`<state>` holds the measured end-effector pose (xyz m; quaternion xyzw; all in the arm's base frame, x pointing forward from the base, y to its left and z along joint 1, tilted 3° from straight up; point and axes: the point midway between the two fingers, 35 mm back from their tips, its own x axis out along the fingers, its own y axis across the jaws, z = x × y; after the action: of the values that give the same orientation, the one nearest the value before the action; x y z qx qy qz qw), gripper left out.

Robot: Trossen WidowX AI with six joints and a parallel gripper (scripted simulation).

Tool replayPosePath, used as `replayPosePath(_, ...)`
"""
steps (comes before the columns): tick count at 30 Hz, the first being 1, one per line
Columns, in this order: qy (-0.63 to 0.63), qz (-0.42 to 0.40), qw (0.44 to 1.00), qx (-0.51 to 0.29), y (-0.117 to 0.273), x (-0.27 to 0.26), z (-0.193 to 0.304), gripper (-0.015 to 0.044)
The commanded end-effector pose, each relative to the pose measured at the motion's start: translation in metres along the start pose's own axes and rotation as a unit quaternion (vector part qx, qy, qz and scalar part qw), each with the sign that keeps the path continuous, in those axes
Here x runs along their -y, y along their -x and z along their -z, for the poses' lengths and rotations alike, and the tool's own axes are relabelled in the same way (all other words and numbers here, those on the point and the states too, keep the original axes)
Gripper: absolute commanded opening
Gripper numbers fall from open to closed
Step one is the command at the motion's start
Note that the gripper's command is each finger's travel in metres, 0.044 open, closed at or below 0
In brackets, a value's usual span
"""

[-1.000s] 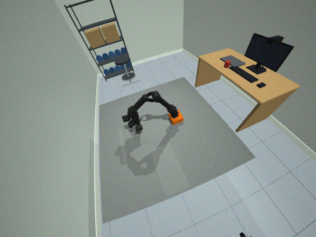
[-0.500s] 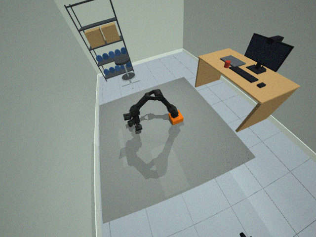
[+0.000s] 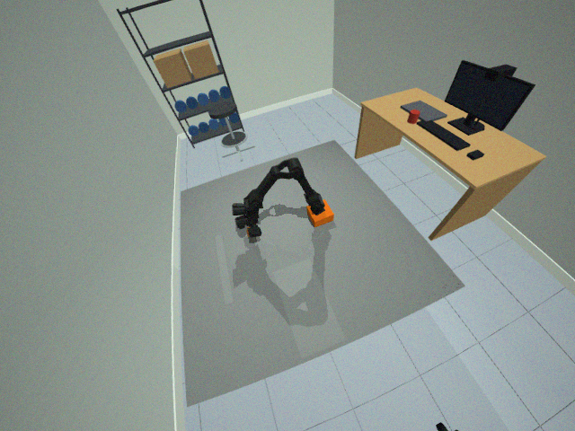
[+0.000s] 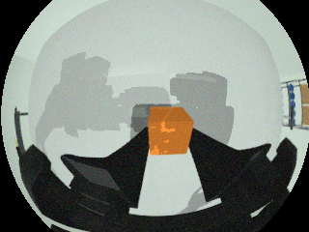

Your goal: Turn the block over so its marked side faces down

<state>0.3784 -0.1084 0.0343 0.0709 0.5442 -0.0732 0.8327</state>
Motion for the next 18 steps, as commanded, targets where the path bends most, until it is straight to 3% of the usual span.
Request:
replayPosePath(1, -0.002, -0.002, 1.000, 0.029, 0.002, -0.001, 0.002, 0.0000)
replayPosePath(18, -0.002, -0.001, 0.992, 0.125, -0.009, 0.000, 0.003, 0.0000)
